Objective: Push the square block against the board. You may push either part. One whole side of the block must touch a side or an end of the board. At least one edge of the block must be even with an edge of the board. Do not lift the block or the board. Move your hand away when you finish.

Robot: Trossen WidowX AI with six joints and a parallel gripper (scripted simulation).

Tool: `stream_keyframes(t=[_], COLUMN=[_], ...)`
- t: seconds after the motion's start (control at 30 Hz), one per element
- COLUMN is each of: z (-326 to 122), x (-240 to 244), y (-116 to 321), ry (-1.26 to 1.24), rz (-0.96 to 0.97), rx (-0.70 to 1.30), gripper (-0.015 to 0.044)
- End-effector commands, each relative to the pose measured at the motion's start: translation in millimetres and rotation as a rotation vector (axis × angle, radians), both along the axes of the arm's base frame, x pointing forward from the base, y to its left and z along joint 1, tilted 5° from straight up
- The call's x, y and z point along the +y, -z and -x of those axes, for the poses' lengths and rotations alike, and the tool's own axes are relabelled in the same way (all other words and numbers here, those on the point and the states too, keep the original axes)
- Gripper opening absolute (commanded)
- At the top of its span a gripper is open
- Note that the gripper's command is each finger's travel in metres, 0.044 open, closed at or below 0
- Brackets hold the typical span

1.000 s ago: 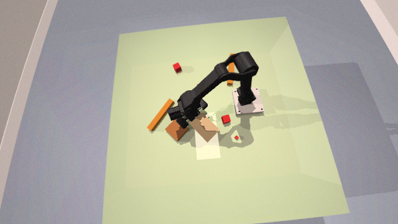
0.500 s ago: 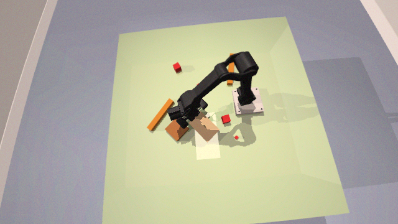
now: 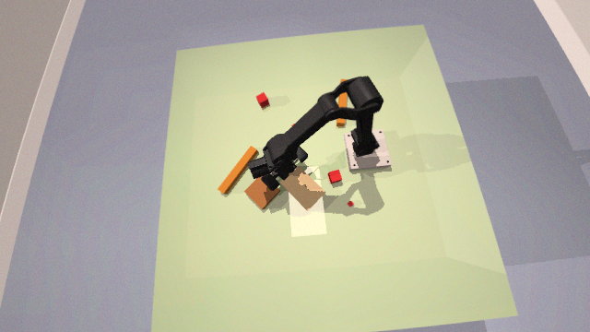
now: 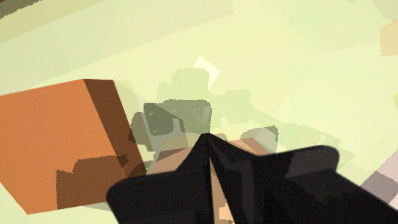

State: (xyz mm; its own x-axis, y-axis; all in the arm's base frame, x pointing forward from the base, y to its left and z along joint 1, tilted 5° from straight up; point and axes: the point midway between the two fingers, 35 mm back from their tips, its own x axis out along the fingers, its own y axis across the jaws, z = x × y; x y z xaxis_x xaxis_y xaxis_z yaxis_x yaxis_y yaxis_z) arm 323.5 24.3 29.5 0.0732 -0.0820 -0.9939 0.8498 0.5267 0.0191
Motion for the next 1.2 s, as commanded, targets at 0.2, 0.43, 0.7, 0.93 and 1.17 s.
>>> stream_keyframes(t=[0.2, 0.43, 0.7, 0.93, 1.17], z=[-3, -9, -16, -22, -18], x=[-5, -14, -25, -35, -30], y=[1, -1, -2, -3, -55], ry=[0.002, 0.002, 0.002, 0.002, 0.002], rz=[-0.005, -0.004, -0.003, -0.002, -0.002], rx=[0.008, 0.007, 0.006, 0.006, 0.005], gripper=[0.0000, 0.0000, 0.0000, 0.0000, 0.0000])
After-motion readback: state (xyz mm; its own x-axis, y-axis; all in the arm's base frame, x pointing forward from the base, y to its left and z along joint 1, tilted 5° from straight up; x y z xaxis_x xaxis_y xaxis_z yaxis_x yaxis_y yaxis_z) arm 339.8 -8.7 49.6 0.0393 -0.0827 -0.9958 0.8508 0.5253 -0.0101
